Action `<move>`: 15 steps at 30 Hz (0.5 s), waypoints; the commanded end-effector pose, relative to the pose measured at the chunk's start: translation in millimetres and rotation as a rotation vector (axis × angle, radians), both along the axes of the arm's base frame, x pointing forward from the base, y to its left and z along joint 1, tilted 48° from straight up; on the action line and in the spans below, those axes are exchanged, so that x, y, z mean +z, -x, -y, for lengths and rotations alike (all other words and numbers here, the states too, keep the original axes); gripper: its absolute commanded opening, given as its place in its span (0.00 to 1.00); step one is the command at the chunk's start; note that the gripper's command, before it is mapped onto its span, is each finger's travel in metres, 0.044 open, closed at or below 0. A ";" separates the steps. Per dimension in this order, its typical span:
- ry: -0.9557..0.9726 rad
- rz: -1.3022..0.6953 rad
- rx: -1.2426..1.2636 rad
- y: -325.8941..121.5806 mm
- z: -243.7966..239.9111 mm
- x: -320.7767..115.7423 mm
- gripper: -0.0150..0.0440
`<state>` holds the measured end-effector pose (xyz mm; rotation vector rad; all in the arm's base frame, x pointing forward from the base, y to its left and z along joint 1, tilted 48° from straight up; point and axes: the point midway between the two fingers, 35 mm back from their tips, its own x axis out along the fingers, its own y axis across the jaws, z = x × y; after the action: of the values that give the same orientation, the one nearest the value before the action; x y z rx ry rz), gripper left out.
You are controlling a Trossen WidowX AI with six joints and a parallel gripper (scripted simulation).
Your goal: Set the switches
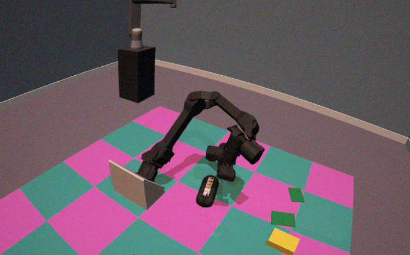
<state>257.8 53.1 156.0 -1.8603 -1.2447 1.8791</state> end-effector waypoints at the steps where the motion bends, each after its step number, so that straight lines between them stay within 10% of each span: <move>1: 0.009 -0.011 -0.009 -1.4 0.8 1.3 0.25; 12: 0.009 -0.011 -0.009 -1.4 0.8 1.3 0.25; 15: -0.003 0.036 0.026 0.5 -0.4 2.1 0.39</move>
<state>259.0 52.8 157.1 -1.8616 -1.2384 1.8818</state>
